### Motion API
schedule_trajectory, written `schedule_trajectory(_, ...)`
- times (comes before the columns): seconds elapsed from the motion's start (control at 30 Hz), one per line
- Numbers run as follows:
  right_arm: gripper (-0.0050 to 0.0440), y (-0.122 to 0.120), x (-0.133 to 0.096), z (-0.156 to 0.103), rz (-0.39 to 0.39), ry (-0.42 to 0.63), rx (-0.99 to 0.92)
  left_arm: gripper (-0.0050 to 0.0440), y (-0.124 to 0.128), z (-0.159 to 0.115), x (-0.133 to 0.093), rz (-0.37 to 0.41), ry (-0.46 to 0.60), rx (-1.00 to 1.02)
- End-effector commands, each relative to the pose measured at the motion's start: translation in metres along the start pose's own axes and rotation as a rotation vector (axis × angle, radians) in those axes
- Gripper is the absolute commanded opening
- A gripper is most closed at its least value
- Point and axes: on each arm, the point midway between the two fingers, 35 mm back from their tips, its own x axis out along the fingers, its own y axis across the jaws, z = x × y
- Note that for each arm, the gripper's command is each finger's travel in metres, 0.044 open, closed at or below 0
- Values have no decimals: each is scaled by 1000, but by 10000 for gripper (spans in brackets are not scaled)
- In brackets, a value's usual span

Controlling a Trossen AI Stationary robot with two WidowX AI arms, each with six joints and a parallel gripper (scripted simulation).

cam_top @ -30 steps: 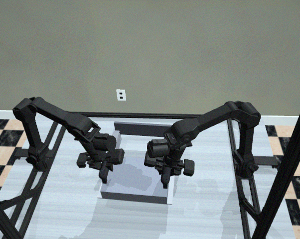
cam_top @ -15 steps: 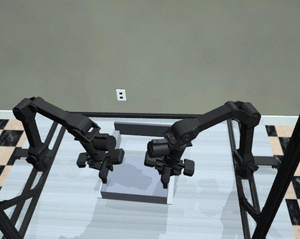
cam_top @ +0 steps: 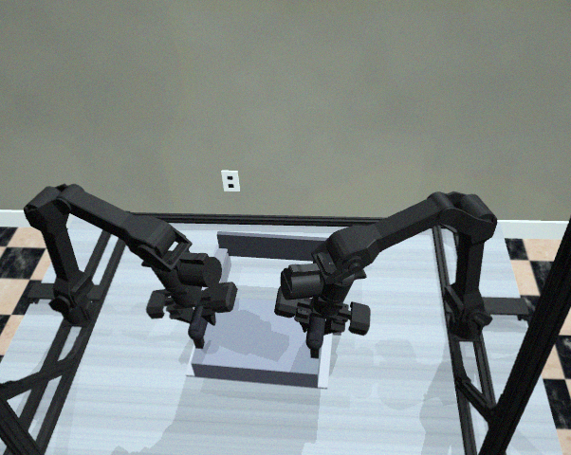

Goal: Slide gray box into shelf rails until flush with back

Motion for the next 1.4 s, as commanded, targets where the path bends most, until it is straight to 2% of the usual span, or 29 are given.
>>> schedule_trajectory(0.0, 0, 2, -9, 4, 29, 10, 1, 0, -3, 5, -9, -33, 7, -2)
schedule_trajectory(1.37, 0, 2, -5, 45, 29, 10, 1, 0, -3, 45, -5, -33, 7, -2)
